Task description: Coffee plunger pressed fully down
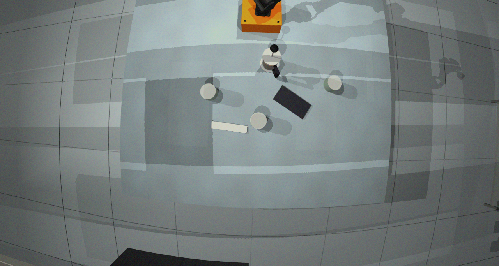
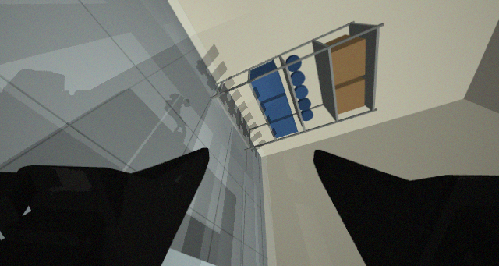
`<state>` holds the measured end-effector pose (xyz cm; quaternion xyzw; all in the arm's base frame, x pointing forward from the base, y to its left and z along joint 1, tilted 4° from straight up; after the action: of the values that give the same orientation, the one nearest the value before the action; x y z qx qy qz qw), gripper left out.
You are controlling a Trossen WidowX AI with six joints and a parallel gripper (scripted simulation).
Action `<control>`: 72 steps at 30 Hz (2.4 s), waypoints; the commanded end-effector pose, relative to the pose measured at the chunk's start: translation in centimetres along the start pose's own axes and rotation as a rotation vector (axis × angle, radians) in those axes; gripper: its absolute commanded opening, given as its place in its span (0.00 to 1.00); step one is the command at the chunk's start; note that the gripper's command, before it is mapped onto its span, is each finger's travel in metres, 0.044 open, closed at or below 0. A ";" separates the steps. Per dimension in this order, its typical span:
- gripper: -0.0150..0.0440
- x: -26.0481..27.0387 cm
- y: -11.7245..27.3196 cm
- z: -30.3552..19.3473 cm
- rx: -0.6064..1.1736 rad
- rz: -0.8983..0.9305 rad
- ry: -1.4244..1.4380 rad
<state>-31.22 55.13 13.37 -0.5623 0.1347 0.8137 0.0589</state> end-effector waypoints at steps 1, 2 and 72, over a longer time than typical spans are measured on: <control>0.98 -0.3 -0.1 -0.1 0.003 0.000 -0.003; 1.00 -0.8 -0.3 -0.4 0.009 0.000 -0.008; 1.00 -20.3 39.5 -50.8 1.023 -0.610 -1.342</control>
<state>12.10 3.97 22.49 0.1162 0.2671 0.7576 0.5841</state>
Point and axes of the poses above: the point midway between the two fingers, 35 mm back from their tips, its own y axis back along the fingers, its own x axis across the jaws, z = x × y, the point moved 6 cm from there along y, back along the fingers, and after that the axes turned 6 degrees about y, right-handed, at the moved point
